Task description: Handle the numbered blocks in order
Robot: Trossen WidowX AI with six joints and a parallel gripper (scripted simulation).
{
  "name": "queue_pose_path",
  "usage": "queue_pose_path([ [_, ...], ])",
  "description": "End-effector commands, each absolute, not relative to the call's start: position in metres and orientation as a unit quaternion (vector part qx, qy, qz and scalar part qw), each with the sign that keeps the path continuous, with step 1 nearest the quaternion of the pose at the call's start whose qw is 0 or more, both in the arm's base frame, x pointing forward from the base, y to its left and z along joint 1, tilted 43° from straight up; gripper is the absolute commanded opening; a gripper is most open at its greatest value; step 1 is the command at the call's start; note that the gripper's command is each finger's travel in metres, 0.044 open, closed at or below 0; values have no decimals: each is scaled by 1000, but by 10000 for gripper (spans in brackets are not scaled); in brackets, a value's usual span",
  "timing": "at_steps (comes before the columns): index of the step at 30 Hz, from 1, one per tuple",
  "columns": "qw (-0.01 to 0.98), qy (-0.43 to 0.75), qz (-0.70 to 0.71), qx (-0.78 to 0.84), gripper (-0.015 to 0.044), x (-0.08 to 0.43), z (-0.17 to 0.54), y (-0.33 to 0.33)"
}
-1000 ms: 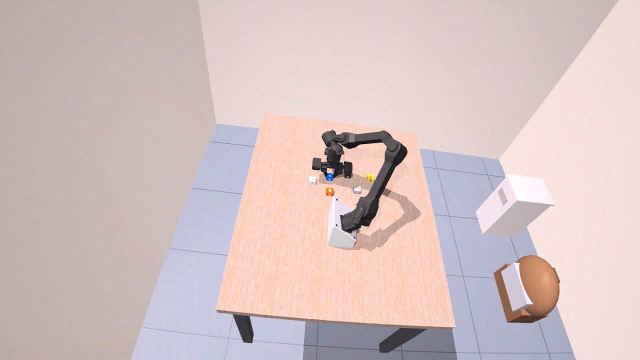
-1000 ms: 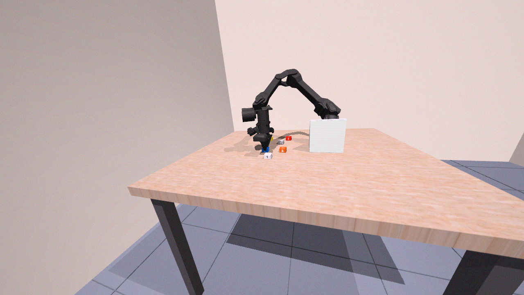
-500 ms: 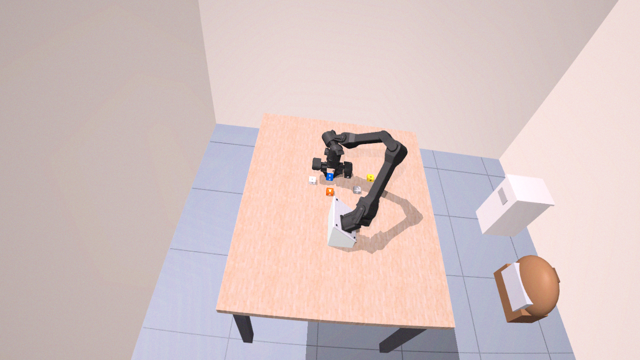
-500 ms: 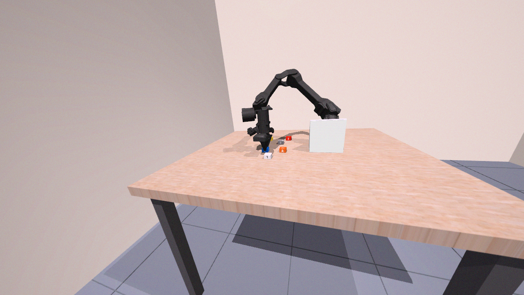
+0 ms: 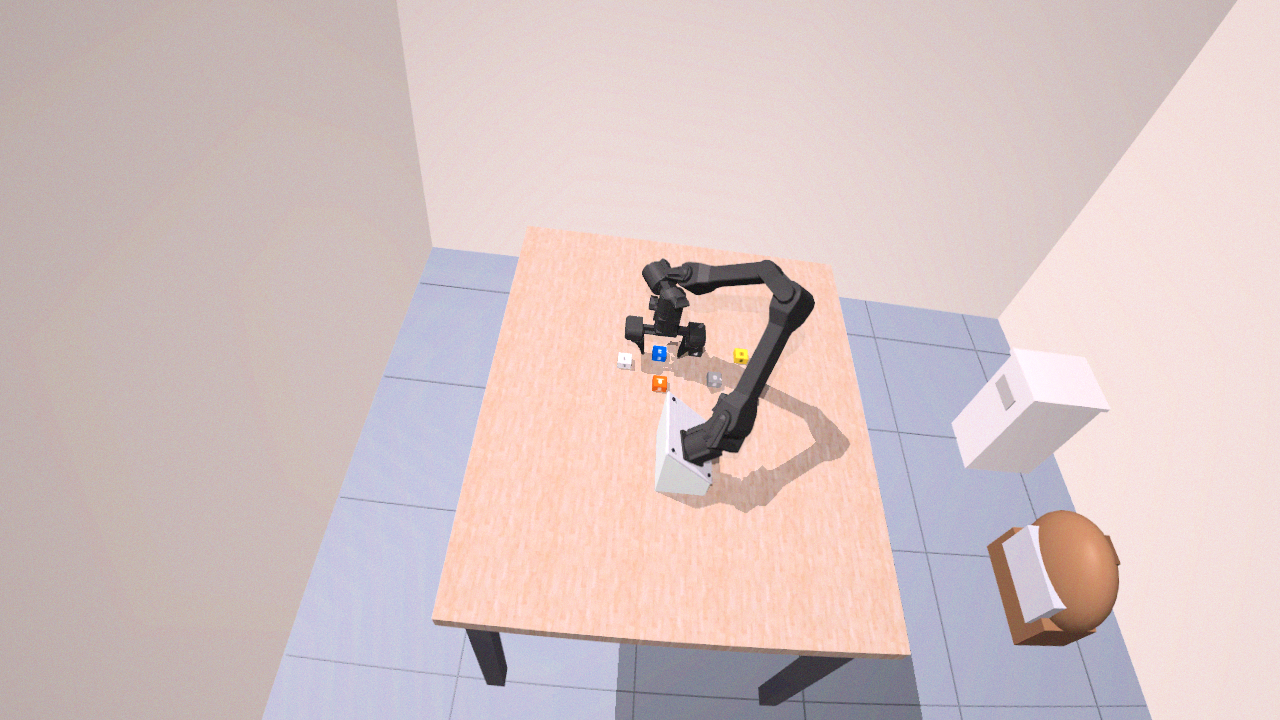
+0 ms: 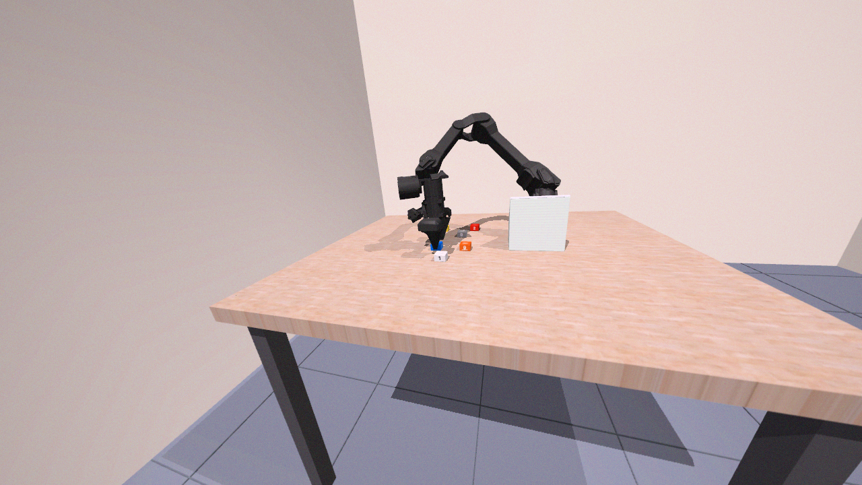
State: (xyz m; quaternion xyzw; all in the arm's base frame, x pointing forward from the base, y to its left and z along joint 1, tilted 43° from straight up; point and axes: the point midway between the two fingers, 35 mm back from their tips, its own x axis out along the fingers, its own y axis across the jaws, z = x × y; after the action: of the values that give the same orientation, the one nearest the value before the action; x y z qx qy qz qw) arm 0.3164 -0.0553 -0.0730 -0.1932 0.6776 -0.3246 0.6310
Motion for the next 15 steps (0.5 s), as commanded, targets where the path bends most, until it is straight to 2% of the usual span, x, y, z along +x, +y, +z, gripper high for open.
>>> queue_pose_path([
  [1, 640, 671, -321, -191, 400, 324, -53, -35],
  [5, 640, 671, -321, -191, 400, 324, -53, -35],
  [11, 641, 672, -320, -190, 242, 333, -1, 13],
  [15, 640, 672, -320, -190, 138, 333, 7, 20],
])
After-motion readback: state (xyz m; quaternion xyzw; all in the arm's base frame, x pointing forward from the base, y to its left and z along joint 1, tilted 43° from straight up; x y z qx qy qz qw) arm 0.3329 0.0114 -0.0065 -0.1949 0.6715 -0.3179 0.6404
